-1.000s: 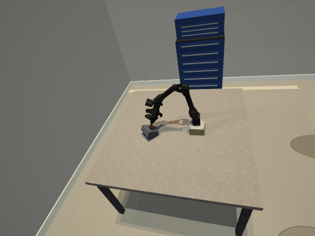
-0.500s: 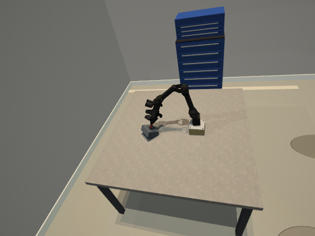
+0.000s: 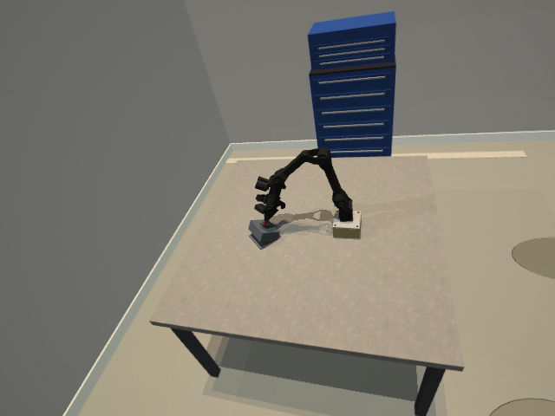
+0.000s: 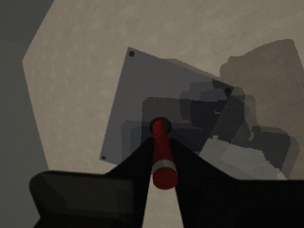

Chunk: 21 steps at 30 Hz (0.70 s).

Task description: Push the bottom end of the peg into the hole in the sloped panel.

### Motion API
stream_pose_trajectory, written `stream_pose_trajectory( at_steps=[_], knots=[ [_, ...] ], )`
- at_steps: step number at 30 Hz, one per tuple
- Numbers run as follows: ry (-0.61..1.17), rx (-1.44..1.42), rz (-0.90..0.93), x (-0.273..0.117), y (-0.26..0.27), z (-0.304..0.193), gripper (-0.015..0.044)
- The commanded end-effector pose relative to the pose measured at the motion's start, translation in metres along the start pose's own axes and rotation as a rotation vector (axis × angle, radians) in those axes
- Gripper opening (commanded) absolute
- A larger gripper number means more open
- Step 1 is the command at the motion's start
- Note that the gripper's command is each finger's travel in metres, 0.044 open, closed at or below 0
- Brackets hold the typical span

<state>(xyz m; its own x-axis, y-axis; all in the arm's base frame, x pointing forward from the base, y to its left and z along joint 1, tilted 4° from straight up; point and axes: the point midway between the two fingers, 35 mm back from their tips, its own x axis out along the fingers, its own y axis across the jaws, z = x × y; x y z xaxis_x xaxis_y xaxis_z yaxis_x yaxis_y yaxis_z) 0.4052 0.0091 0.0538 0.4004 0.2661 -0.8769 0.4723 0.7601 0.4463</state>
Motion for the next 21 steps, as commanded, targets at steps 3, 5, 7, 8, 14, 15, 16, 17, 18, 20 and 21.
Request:
stream_pose_trajectory(
  at_steps=[3,5,7,8,14,15,16,17,18,20,21],
  knots=[
    [-0.003,0.004,-0.005,0.0032,-0.0008,0.0005,0.0],
    [-0.003,0.004,-0.005,0.0041,-0.0008,0.0005,0.0],
    [-0.003,0.004,-0.005,0.005,-0.0008,0.0005,0.0],
    [-0.003,0.004,-0.005,0.0055,-0.0008,0.0005,0.0],
    [-0.003,0.004,-0.005,0.0082,-0.0008,0.0006,0.0],
    [-0.003,0.004,-0.005,0.0087,-0.0008,0.0006,0.0],
    [-0.003,0.004,-0.005,0.0092,-0.0008,0.0006,0.0],
    [-0.003,0.004,-0.005,0.0096,-0.0008,0.0006,0.0],
    [-0.003,0.004,-0.005,0.0101,-0.0008,0.0006,0.0],
    [-0.003,0.004,-0.005,0.011,-0.0008,0.0006,0.0],
    [-0.003,0.004,-0.005,0.0115,-0.0008,0.0006,0.0]
  ],
)
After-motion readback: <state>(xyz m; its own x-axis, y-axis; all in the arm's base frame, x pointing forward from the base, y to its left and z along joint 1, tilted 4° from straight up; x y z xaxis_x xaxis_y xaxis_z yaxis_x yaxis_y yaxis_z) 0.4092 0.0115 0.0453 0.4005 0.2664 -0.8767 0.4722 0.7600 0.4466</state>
